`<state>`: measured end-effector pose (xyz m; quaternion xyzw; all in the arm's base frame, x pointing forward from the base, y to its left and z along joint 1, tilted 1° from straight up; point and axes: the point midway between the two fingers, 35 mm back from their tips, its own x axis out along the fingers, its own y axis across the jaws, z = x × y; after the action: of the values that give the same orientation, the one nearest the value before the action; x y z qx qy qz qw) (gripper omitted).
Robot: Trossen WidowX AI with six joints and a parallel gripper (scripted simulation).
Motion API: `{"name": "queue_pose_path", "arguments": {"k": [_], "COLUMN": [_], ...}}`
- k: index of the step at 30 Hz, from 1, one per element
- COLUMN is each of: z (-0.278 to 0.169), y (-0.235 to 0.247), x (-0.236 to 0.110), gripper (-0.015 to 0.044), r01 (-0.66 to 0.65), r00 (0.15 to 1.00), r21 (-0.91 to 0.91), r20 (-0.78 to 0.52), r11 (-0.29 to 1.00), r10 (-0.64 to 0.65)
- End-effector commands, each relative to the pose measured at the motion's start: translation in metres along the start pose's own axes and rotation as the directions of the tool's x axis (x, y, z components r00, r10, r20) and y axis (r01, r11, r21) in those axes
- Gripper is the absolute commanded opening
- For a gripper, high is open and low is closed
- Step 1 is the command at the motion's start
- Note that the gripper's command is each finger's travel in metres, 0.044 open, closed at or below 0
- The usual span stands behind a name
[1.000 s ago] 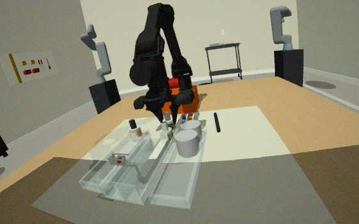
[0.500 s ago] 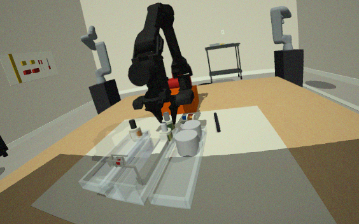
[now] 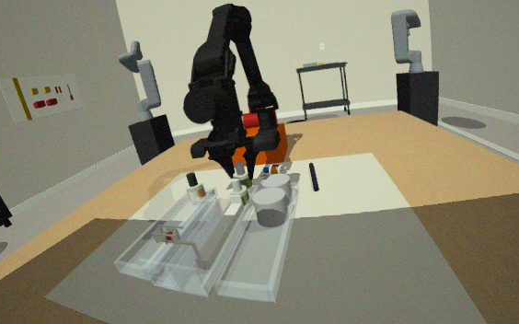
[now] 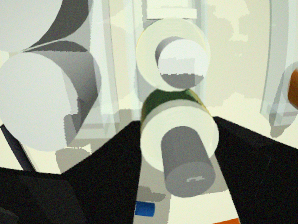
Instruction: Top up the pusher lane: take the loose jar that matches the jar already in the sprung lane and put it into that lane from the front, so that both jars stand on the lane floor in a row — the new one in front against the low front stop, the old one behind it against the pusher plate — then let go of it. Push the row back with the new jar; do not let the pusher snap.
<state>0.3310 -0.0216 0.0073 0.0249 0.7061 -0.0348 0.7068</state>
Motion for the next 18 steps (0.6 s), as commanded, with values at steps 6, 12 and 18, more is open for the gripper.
{"name": "queue_pose_path", "arguments": {"k": [6,12,18], "z": [0.0086,0.0086,0.0086], "y": [0.0003,0.0003,0.0003], "x": [-0.0022,-0.002,-0.002], "gripper": [0.0,0.0,0.0], "r01": [-0.003,-0.003,-0.003], "r00": [1.0,1.0,1.0], "r21": [-0.001,-0.001,-0.001], "r20": [0.028,0.028,0.028], "r11": [1.0,1.0,1.0], "r10": [0.003,0.003,0.003]}}
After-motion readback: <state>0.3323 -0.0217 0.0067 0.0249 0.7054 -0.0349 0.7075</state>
